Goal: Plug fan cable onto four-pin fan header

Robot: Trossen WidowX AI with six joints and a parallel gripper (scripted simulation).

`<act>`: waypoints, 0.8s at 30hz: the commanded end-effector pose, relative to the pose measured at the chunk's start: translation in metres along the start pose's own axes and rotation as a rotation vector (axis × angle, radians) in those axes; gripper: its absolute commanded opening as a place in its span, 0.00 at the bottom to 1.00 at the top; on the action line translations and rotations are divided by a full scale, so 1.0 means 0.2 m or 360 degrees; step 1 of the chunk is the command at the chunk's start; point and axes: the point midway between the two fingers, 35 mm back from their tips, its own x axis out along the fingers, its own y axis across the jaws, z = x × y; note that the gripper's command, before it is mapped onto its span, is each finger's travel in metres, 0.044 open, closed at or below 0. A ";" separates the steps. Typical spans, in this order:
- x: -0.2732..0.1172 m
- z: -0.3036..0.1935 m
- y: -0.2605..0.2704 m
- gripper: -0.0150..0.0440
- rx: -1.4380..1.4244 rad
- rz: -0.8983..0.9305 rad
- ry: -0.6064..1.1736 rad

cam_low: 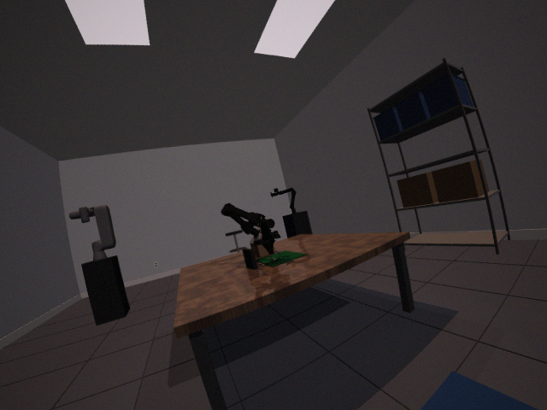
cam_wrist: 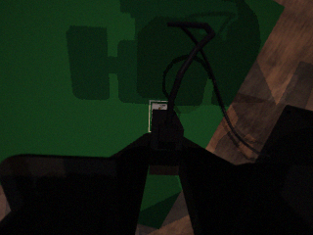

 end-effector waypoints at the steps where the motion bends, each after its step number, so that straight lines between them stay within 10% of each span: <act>1: 0.07 -0.02 0.01 0.25 -0.0018 -0.0001 0.0023; 24: 0.07 -0.01 -0.01 0.25 -0.0009 -0.0001 0.0023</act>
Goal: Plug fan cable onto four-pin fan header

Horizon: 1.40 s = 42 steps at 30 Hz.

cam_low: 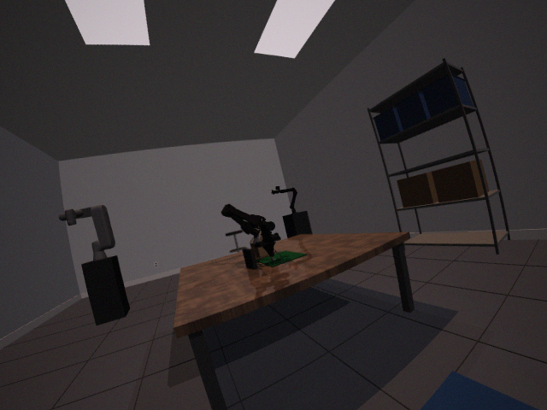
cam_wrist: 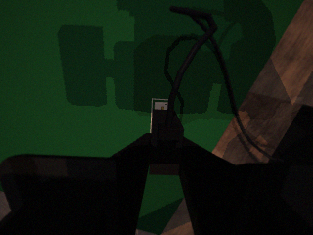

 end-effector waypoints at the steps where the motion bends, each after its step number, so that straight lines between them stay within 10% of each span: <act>1: 0.00 0.01 -0.01 0.25 -0.0001 -0.0009 -0.0001; 42: 0.01 0.00 0.00 0.25 -0.0007 -0.0009 -0.0001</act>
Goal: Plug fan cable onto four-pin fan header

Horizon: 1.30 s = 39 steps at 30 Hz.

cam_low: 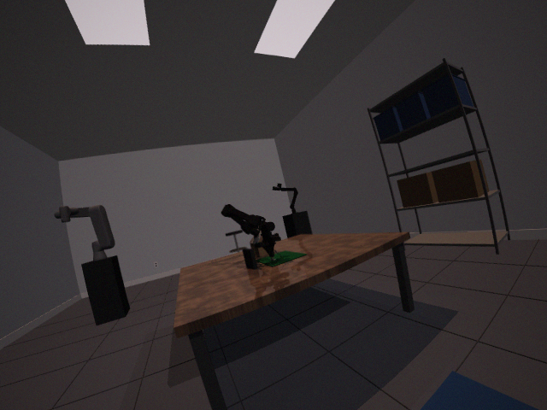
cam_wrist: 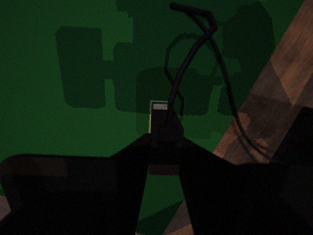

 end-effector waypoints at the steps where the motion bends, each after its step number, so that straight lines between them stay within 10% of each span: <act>1: 0.00 -0.01 0.00 0.25 -0.0008 -0.0004 0.0007; 39: 0.02 -0.01 0.00 0.25 0.0010 -0.0005 0.0007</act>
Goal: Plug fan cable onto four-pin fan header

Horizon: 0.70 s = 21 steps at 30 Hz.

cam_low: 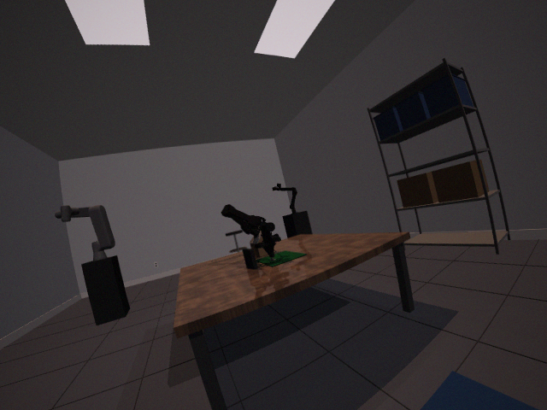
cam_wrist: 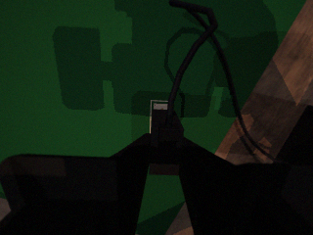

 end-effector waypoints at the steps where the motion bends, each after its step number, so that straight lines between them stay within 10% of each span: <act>1: 0.00 0.00 0.00 0.25 -0.0003 -0.0006 0.0002; 21: 0.07 0.00 0.00 0.25 -0.0010 -0.0007 0.0003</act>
